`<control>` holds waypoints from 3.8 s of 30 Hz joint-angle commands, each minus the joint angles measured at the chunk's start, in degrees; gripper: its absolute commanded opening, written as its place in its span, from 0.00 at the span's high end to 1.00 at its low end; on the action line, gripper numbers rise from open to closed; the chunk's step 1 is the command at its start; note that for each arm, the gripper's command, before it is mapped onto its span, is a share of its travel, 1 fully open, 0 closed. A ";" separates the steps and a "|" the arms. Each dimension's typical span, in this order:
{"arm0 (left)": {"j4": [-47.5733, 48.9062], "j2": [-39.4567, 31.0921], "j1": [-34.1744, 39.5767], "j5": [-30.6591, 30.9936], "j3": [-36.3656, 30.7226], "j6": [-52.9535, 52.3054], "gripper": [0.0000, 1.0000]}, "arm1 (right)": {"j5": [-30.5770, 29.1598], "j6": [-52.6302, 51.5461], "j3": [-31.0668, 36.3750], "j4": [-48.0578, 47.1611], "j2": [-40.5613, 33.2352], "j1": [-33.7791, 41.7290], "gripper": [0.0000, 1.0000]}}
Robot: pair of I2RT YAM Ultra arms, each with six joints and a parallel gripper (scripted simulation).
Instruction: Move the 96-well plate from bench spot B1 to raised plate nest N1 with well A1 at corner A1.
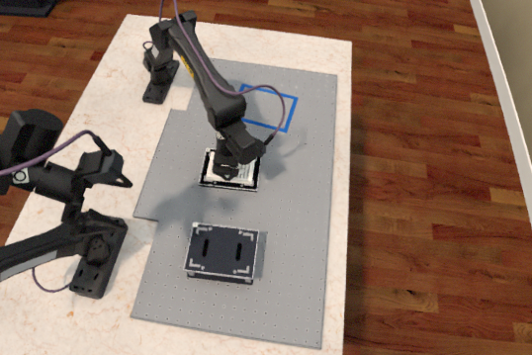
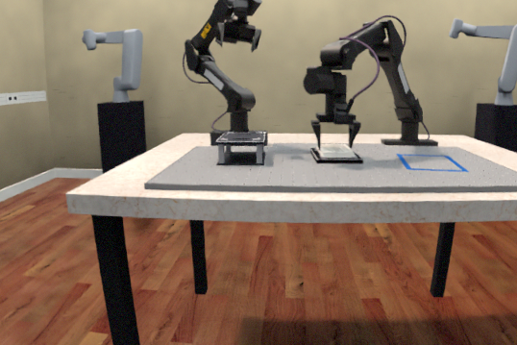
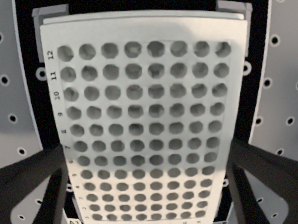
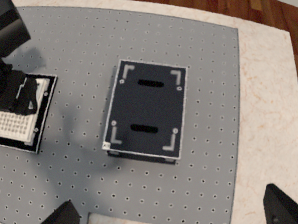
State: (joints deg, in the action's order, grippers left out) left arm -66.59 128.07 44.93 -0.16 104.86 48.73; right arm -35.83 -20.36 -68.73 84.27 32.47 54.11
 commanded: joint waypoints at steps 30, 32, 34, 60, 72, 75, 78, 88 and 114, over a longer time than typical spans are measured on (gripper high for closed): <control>-3.11 -2.59 -0.13 -0.75 3.19 -0.28 0.00 | -0.99 -0.47 -1.72 -0.15 -0.89 -5.40 0.00; -4.01 -2.63 -0.03 -0.74 4.15 -0.05 0.00 | -0.99 -0.47 -1.72 -0.15 -0.89 -5.72 0.00; -5.40 -2.68 0.22 -0.74 5.61 0.16 0.00 | -0.99 -0.47 -1.72 -0.15 -0.89 -6.04 0.00; -8.54 -9.47 -1.00 -8.40 8.21 -2.72 0.00 | -0.73 -0.72 -1.87 -0.51 -0.14 -8.80 0.00; 7.36 -35.21 -5.15 -24.25 -13.17 -13.35 0.00 | 1.09 -2.81 0.98 -7.73 8.09 3.52 0.00; 10.96 -37.79 -5.96 -25.19 -15.53 -16.15 0.00 | 3.01 -0.07 1.64 -11.79 10.12 2.39 0.00; 16.85 -44.89 -8.34 -27.87 -20.31 -21.79 0.00 | 7.65 5.00 4.79 -19.64 15.55 2.41 0.00; 40.17 -62.39 -20.22 -22.16 -33.73 -41.05 0.00 | 22.94 21.03 11.16 -42.20 34.06 -1.72 0.00; 66.85 -67.74 -45.26 0.10 -45.17 -48.71 0.00 | 33.64 29.99 15.88 -56.98 50.93 -5.33 0.00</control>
State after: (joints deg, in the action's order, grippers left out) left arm -0.58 59.79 0.40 -1.45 60.27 -0.08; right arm -2.61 9.19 -52.40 28.99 84.18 49.47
